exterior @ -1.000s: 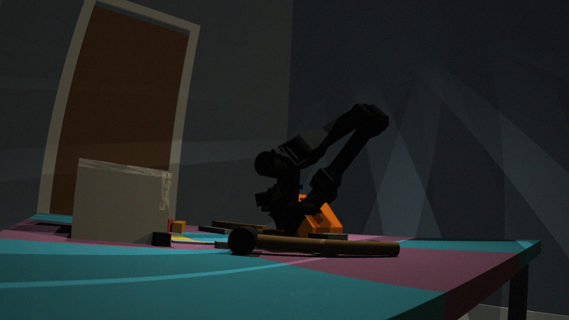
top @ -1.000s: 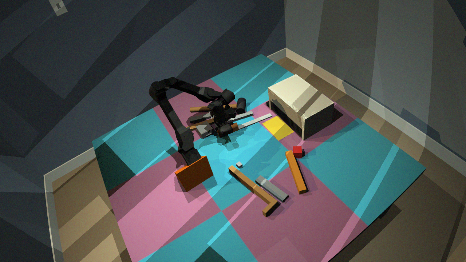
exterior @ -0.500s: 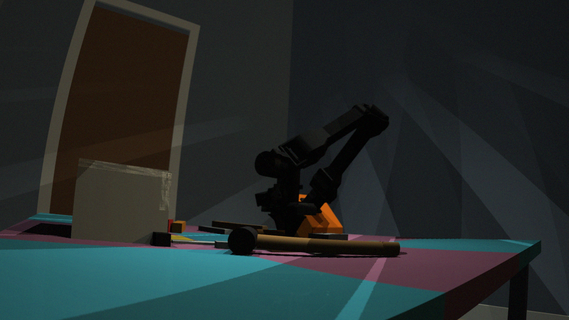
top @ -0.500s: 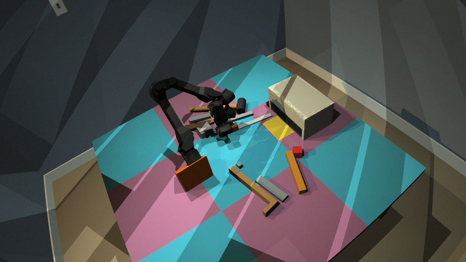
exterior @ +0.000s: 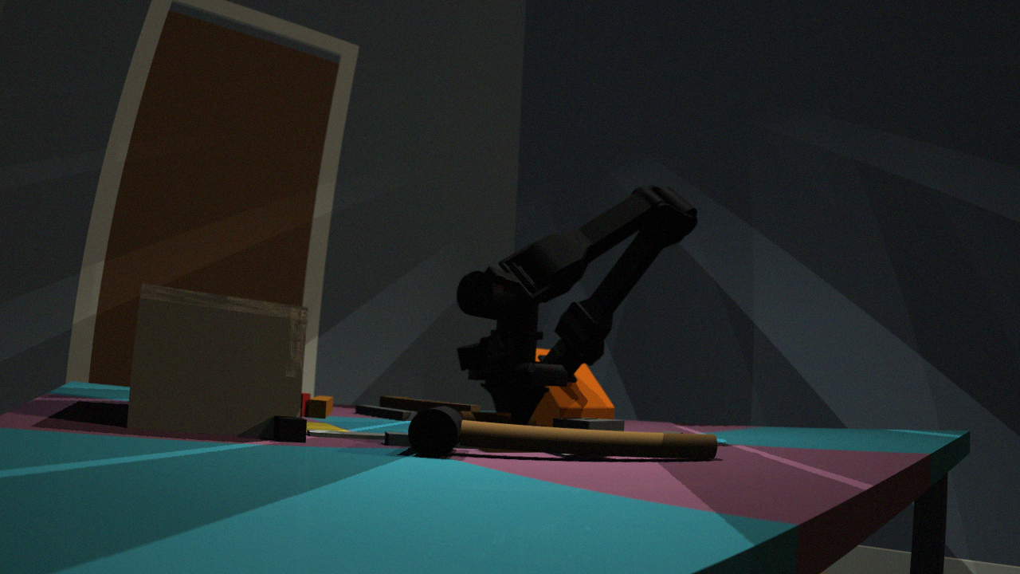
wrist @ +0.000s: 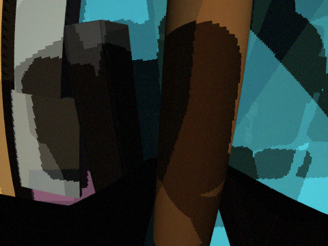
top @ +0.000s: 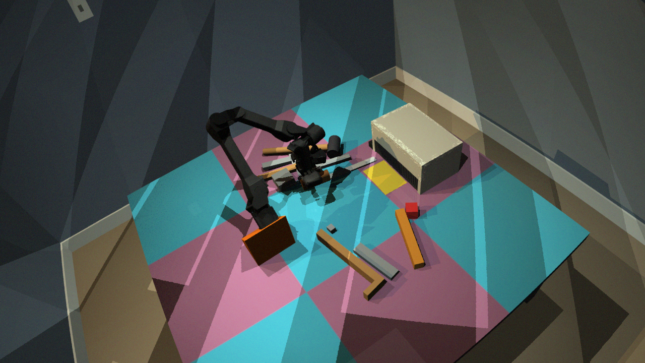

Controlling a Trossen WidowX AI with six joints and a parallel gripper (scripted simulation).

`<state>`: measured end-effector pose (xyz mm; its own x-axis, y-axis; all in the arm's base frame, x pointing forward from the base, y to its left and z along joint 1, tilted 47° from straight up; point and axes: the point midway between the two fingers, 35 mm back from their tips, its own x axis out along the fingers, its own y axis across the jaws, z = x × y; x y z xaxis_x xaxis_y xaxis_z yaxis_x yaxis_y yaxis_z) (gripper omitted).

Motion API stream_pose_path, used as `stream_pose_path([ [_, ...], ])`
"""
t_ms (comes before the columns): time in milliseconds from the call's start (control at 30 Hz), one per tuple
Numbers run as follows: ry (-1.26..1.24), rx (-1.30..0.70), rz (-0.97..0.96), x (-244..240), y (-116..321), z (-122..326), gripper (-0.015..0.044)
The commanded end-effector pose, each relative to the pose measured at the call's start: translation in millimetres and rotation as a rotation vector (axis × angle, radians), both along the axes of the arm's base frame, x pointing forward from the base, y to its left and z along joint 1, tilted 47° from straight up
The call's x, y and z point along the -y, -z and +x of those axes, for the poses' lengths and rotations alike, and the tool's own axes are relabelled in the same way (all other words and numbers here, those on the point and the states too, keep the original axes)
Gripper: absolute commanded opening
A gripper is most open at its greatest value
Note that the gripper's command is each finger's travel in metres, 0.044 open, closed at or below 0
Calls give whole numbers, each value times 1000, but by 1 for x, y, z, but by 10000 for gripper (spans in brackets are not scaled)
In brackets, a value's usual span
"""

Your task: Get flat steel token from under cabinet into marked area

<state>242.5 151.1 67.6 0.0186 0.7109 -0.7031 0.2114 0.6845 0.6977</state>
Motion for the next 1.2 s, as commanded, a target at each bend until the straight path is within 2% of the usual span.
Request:
stream_pose_path([
  [0,0,0,0,0,0,0,200],
  [133,3,-4,-10,1,1,-1,200],
  [233,8,-3,9,2,2,-1,270],
  [1167,9,2,27,-2,5,0,270],
])
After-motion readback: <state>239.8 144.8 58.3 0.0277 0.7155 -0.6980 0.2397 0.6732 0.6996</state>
